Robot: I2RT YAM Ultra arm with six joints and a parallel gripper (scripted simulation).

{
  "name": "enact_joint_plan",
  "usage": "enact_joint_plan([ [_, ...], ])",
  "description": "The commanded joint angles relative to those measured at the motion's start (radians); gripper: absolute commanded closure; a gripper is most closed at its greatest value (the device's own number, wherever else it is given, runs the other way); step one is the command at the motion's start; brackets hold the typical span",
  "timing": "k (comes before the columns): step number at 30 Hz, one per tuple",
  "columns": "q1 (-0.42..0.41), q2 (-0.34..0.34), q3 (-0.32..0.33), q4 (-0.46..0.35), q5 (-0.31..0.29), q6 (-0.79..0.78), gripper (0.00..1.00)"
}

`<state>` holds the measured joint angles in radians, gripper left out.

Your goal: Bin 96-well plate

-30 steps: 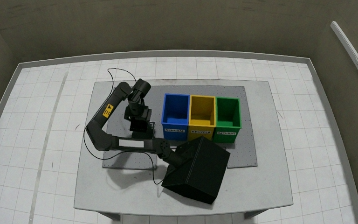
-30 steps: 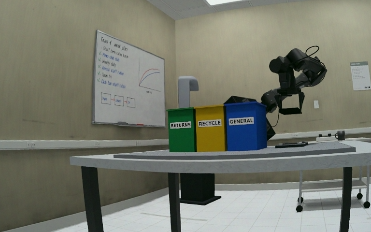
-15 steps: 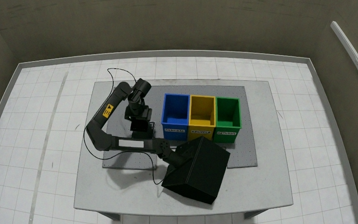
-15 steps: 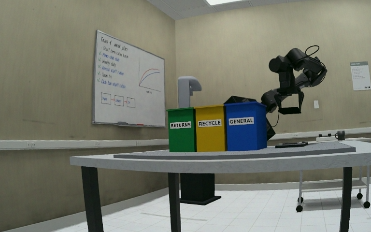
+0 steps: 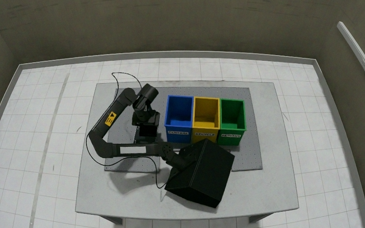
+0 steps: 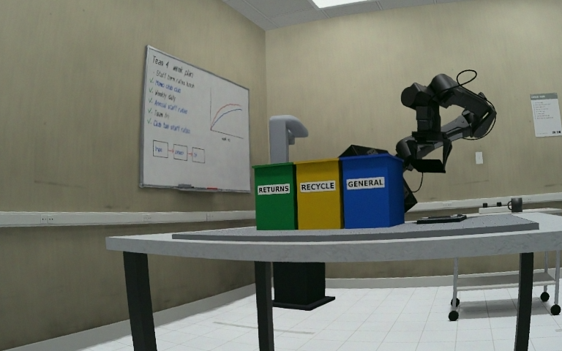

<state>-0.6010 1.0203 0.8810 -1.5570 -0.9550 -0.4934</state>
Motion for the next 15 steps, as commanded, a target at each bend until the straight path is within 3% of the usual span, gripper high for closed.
enact_joint_plan([
  [1,-0.053,-0.028,-0.03,-0.014,0.044,-0.043,1.0],
  [15,-0.182,-0.045,-0.087,-0.014,0.178,-0.159,1.0],
])
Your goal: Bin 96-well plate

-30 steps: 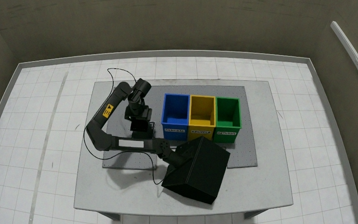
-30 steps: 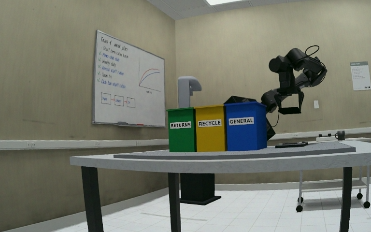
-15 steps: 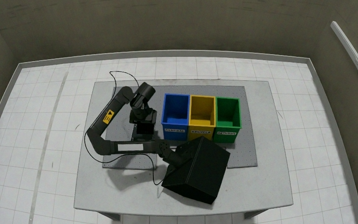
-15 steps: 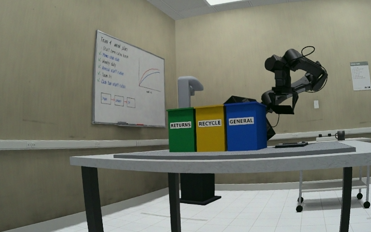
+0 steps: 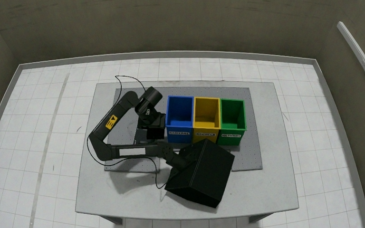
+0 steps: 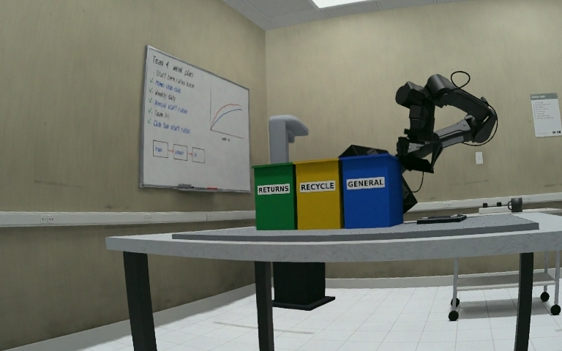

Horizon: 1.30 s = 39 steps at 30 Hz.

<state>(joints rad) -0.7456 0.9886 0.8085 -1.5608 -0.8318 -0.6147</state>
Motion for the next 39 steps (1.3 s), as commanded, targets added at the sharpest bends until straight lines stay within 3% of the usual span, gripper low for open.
enact_joint_plan([
  [1,-0.048,-0.011,-0.02,-0.01,0.063,-0.05,1.0],
  [15,-0.18,0.061,-0.061,-0.01,0.186,-0.222,1.0],
  [19,-0.256,0.135,-0.077,-0.01,0.217,-0.337,1.0],
  [25,-0.396,0.299,-0.11,-0.01,0.243,-0.544,1.0],
  [30,-0.534,0.577,-0.082,-0.01,0.27,-0.788,1.0],
  [32,-0.534,0.577,-0.082,-0.01,0.27,-0.788,1.0],
  [33,-0.549,0.652,-0.062,-0.01,0.283,-0.831,1.0],
  [39,-0.603,0.743,-0.044,0.045,0.33,-0.879,1.0],
])
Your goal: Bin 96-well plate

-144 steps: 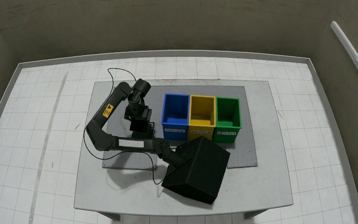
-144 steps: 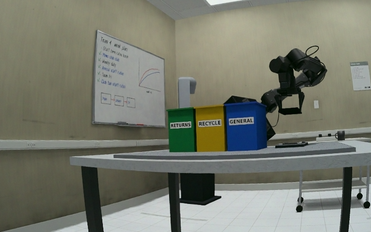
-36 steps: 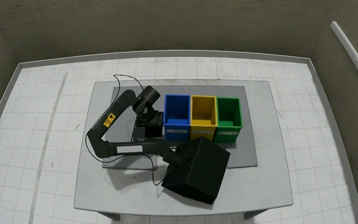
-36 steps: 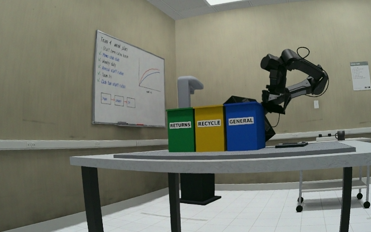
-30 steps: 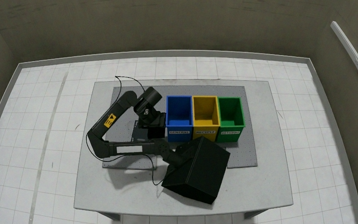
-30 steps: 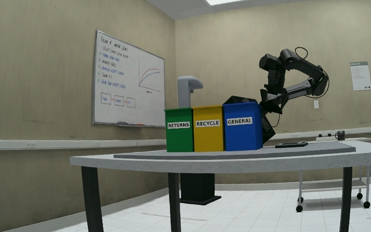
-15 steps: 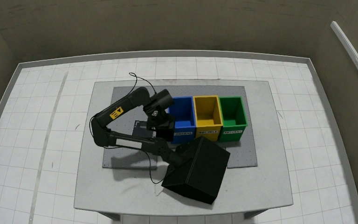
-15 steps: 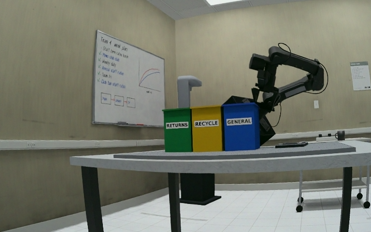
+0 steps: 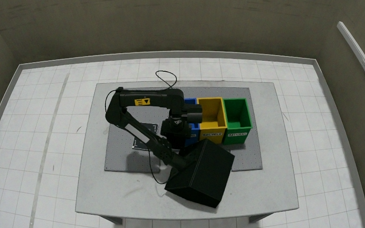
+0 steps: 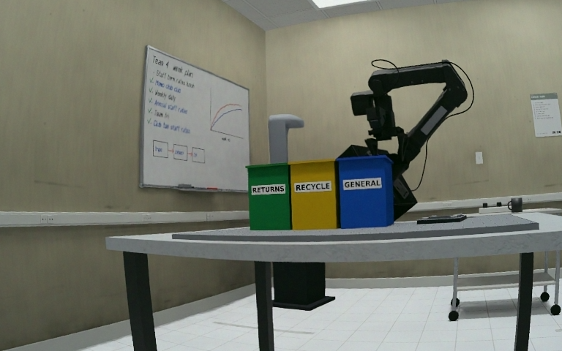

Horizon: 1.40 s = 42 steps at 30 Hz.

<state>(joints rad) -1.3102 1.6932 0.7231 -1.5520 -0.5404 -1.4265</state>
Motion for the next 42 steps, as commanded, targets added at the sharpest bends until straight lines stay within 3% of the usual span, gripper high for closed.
enact_joint_plan([
  [1,-0.047,0.052,0.045,0.043,0.045,-0.073,1.0],
  [8,-0.085,0.114,0.062,0.074,0.074,-0.1,1.0],
  [15,-0.088,0.08,0.061,0.076,0.076,-0.103,1.0],
  [42,-0.088,0.08,0.061,0.076,0.076,-0.103,1.0],
])
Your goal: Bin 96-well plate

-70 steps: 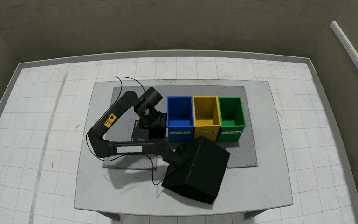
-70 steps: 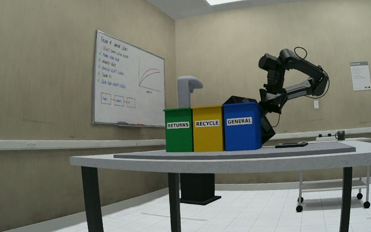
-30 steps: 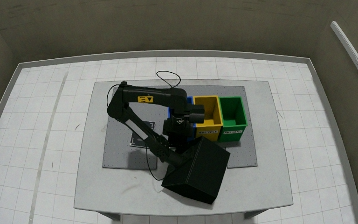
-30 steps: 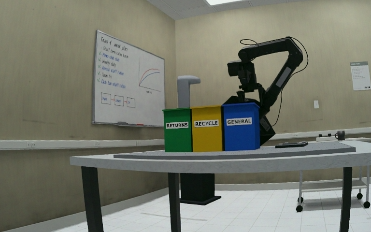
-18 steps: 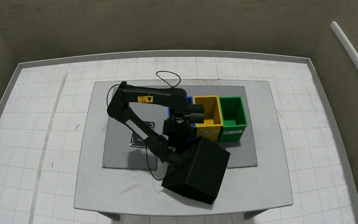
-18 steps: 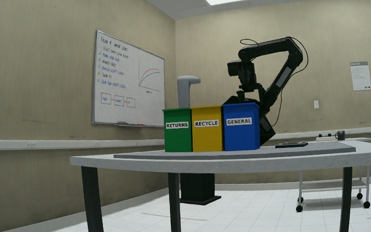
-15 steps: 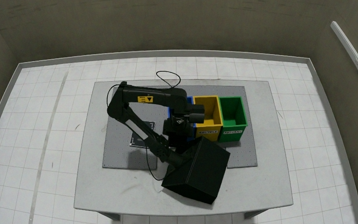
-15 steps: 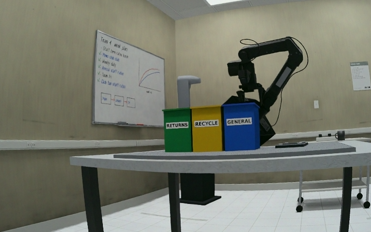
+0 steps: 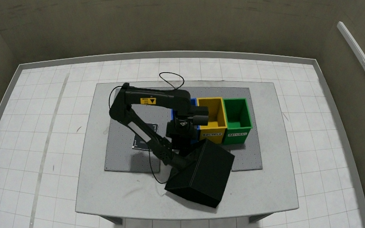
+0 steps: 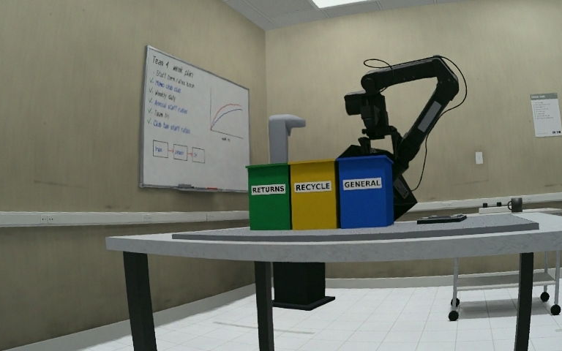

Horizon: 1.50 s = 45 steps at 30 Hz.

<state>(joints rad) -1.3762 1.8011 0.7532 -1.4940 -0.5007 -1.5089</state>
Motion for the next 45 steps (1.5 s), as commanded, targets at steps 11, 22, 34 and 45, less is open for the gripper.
enact_joint_plan([
  [11,-0.022,-0.028,0.03,0.018,0.036,-0.02,1.0],
  [22,-0.022,-0.028,0.03,0.018,0.036,-0.02,1.0],
  [34,0.076,-0.035,0.063,-0.024,-0.048,0.042,1.0],
  [45,0.191,-0.035,0.129,-0.044,-0.138,0.127,1.0],
])
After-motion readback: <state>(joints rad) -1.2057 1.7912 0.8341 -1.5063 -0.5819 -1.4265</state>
